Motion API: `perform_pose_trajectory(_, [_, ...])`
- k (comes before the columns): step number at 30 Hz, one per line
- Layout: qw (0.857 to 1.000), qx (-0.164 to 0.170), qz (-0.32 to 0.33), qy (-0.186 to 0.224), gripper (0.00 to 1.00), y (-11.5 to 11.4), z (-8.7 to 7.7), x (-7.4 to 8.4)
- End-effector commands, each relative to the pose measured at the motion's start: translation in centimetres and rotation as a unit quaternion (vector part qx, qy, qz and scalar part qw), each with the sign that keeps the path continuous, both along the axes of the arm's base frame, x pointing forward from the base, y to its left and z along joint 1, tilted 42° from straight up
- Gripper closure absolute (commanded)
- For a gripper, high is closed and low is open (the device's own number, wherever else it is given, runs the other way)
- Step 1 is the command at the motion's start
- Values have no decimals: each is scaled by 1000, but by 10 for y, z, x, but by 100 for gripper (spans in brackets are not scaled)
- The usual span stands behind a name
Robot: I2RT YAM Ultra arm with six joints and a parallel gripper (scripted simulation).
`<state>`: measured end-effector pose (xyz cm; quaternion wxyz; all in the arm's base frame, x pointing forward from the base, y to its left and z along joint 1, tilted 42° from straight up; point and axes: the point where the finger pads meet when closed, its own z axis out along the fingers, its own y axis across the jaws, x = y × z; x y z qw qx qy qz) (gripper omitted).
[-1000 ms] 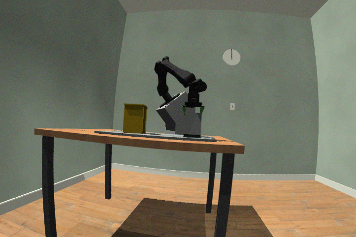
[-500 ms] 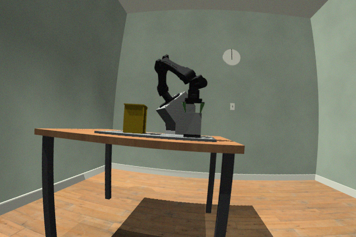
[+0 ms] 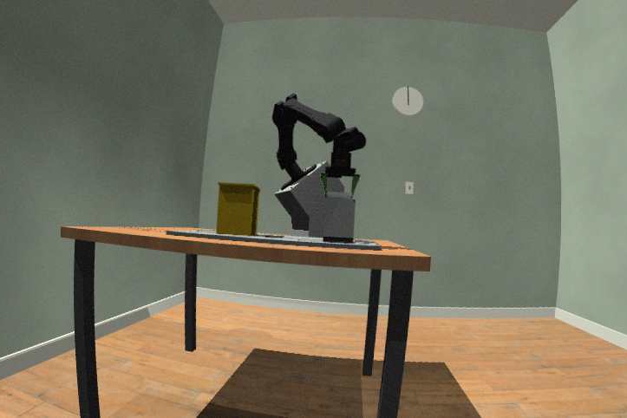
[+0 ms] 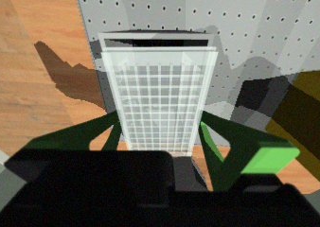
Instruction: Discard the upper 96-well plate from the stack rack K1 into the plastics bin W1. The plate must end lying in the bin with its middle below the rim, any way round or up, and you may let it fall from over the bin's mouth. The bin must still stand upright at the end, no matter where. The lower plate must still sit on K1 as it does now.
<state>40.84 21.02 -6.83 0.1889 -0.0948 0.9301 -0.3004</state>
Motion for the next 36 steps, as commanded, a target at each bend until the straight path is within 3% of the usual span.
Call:
perform_pose_trajectory(1, [1000,15,11,-25,100,25,27,3])
perform_pose_trajectory(36, [1000,19,10,-21,100,50,64,-21])
